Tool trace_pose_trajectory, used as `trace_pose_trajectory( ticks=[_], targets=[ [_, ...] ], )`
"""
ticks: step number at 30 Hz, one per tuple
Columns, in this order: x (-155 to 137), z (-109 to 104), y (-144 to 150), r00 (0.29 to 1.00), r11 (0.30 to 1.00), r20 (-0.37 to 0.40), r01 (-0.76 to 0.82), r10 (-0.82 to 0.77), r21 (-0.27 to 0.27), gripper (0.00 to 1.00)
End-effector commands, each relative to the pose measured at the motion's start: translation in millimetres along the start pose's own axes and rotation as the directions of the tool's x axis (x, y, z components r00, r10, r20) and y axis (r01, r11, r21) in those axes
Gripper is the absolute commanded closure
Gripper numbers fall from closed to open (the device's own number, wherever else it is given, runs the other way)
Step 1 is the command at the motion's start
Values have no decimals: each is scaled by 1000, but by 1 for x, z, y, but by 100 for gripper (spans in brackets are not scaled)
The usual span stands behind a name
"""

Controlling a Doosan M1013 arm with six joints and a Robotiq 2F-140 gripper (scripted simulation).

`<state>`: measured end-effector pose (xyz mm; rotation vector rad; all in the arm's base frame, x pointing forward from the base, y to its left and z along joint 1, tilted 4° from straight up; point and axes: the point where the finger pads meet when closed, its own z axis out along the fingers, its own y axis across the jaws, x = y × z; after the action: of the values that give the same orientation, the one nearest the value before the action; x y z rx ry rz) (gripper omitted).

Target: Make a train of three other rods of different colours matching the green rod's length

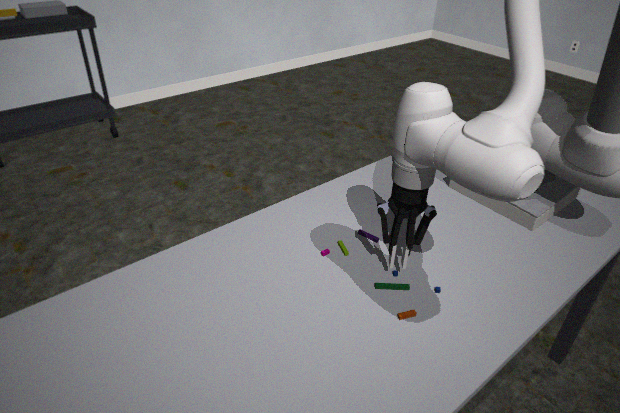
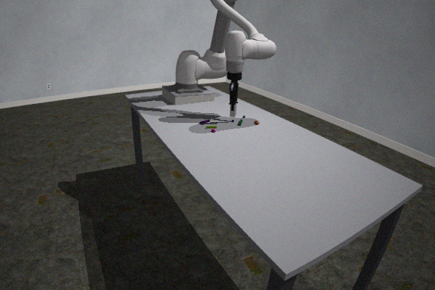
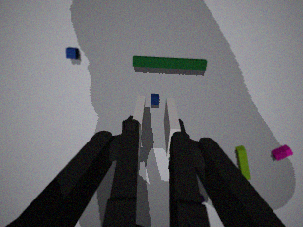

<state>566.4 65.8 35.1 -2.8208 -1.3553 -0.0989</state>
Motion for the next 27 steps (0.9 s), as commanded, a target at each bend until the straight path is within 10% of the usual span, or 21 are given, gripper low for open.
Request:
trace_pose_trajectory(
  ticks=[1, 27],
  targets=[
    [0, 5, 0, 1000, 1000, 0, 0, 0, 0, 85],
    [0, 16, 0, 1000, 1000, 0, 0, 0, 0, 85]
  ],
)
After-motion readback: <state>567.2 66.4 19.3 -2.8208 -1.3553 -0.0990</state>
